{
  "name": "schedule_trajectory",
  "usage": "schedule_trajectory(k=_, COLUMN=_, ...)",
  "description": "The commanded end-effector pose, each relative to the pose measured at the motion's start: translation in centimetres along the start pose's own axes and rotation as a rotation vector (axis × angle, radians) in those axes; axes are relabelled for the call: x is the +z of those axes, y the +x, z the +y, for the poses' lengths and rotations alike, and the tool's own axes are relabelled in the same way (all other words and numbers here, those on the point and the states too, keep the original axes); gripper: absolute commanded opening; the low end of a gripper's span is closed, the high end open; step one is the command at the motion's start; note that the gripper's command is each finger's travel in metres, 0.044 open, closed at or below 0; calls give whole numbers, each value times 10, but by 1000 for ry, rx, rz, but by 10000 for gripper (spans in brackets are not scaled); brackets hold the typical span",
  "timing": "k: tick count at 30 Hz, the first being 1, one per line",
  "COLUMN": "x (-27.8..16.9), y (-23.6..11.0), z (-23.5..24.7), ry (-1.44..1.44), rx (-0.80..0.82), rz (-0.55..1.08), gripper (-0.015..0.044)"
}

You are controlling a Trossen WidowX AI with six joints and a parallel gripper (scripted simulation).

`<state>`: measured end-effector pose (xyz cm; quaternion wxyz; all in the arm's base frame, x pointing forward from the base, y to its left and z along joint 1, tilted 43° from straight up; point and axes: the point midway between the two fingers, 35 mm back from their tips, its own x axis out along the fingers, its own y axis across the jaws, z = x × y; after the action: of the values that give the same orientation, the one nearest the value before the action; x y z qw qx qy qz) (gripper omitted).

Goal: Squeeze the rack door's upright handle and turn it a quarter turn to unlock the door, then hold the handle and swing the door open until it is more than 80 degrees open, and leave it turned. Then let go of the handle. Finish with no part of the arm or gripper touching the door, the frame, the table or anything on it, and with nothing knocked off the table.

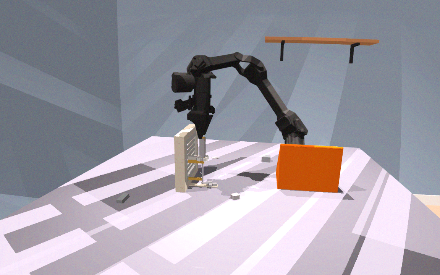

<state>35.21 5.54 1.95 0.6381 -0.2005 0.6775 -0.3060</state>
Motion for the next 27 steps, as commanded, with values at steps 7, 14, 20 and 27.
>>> schedule_trajectory(k=7, x=0, y=17, z=0, ry=-6, rx=-5, rz=0, gripper=290)
schedule_trajectory(k=14, x=0, y=28, z=0, ry=-6, rx=-6, rz=0, gripper=290)
schedule_trajectory(k=20, x=-1, y=38, z=0, ry=-6, rx=-7, rz=0, gripper=290)
schedule_trajectory(k=27, x=-2, y=49, z=-1, ry=-5, rx=-8, rz=0, gripper=290)
